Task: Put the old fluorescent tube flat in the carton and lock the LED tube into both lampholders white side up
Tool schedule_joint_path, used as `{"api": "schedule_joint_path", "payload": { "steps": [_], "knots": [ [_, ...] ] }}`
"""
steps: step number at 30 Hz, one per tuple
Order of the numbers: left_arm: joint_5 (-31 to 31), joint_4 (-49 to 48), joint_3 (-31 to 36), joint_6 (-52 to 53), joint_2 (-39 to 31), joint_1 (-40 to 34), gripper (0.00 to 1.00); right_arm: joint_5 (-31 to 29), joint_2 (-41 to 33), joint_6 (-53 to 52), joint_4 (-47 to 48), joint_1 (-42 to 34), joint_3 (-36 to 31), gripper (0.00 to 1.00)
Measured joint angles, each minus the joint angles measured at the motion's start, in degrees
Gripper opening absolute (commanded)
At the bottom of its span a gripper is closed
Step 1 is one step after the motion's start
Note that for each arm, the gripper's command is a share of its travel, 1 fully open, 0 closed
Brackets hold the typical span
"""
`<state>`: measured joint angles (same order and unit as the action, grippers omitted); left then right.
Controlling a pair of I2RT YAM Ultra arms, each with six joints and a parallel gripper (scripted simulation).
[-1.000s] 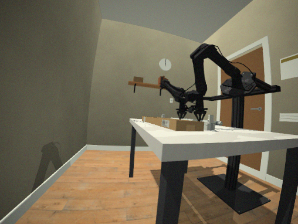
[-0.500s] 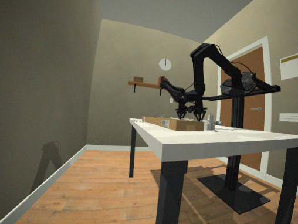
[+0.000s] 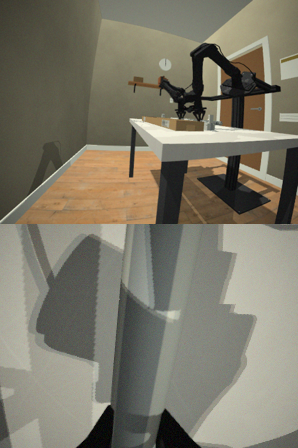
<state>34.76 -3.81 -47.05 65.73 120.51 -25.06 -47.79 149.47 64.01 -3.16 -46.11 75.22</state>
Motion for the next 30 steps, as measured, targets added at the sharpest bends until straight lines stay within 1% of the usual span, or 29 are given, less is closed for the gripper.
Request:
{"api": "schedule_joint_path", "payload": {
  "steps": [30],
  "knots": [
    [-2.8, 10.58, -5.75, -1.92, 0.5, 1.36, 0.11, 2.86, 0.72, -4.02, -11.96, 0.81, 6.47, 0.11]
  ]
}}
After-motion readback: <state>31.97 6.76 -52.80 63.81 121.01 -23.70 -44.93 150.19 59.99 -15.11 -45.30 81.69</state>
